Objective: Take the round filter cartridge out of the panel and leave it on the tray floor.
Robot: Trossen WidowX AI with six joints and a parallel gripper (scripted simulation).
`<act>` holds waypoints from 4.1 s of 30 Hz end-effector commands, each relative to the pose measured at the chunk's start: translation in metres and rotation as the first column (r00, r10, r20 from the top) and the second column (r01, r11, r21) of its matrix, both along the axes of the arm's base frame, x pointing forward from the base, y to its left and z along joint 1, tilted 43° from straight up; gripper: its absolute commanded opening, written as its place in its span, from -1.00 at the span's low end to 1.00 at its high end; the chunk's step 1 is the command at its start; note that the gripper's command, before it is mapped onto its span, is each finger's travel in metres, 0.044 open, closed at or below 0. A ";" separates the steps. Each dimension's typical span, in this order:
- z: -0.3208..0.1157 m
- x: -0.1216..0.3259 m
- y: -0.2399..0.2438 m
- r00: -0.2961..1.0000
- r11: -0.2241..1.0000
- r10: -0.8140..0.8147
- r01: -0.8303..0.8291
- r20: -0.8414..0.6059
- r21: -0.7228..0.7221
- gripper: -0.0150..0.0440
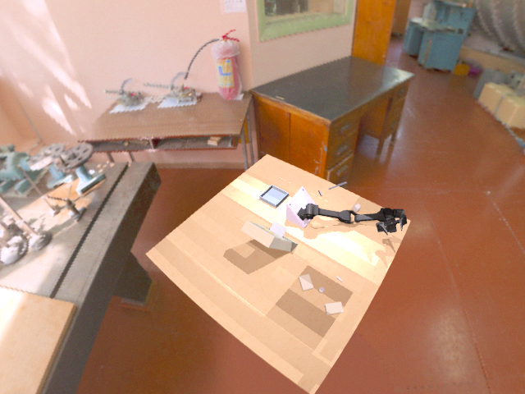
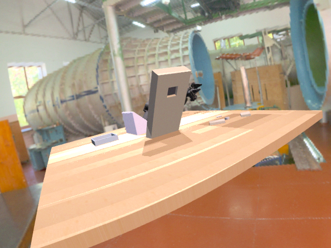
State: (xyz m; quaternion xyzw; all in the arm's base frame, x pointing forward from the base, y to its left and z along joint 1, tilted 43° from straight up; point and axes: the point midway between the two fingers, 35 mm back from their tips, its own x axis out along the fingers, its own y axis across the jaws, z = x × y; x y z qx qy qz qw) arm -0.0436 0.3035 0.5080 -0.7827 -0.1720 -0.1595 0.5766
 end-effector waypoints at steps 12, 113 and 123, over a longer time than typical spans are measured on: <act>0.046 0.071 -0.116 0.984 0.909 0.085 -0.014 -0.153 0.416 -0.12; -0.355 0.345 -0.494 0.879 -0.864 0.477 0.470 -0.006 0.180 -0.12; -0.354 0.346 -0.494 0.879 -0.864 0.477 0.470 -0.006 0.180 -0.12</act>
